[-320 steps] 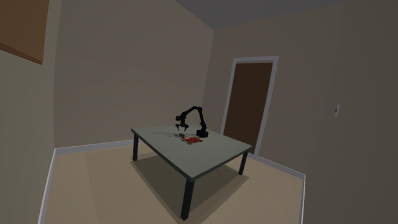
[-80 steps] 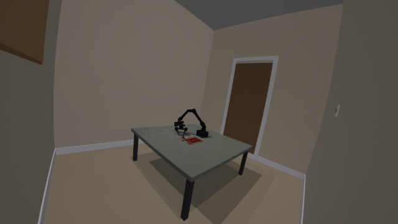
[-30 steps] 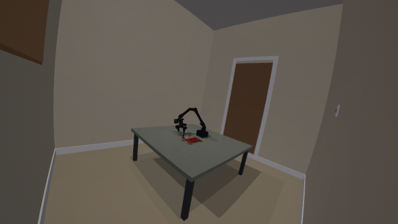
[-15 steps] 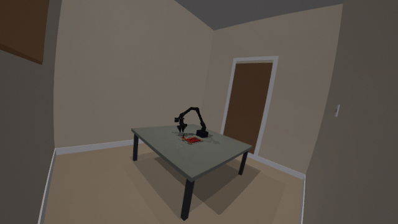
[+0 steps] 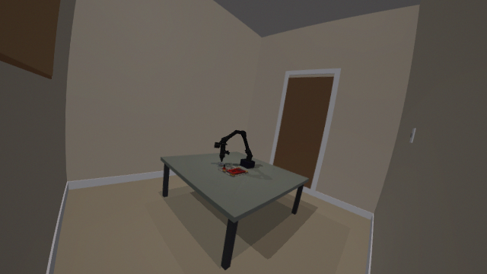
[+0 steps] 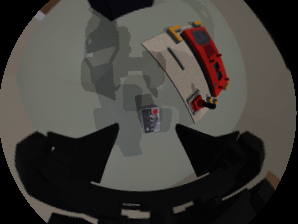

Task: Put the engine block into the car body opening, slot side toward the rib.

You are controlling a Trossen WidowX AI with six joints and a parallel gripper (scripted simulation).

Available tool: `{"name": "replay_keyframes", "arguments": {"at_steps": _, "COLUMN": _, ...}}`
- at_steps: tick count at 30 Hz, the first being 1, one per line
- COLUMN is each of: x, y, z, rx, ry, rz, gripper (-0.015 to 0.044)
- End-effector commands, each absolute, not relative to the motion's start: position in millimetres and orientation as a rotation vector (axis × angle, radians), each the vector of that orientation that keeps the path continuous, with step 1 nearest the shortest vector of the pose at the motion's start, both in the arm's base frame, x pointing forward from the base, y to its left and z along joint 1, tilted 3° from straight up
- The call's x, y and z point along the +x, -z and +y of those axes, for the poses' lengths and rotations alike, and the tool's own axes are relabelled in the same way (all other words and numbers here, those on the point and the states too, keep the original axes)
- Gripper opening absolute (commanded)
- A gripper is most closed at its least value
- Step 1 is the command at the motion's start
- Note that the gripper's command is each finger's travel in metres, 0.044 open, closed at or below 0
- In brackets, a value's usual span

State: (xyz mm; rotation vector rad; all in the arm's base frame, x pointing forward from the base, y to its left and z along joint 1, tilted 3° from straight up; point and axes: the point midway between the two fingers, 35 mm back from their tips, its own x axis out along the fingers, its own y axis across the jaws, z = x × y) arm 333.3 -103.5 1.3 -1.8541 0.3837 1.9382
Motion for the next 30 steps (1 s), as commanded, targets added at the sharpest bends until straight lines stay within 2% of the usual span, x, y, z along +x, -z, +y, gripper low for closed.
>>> {"name": "replay_keyframes", "arguments": {"at_steps": 1, "x": 334.2, "y": -6.1, "z": -102.3, "rx": -1.979, "ry": -2.018, "rz": 0.350, "gripper": 0.0440}}
{"name": "replay_keyframes", "arguments": {"at_steps": 30, "x": 338.9, "y": 20.5, "z": -91.8, "rx": -2.019, "ry": -2.042, "rz": 0.337, "gripper": 0.0440}}
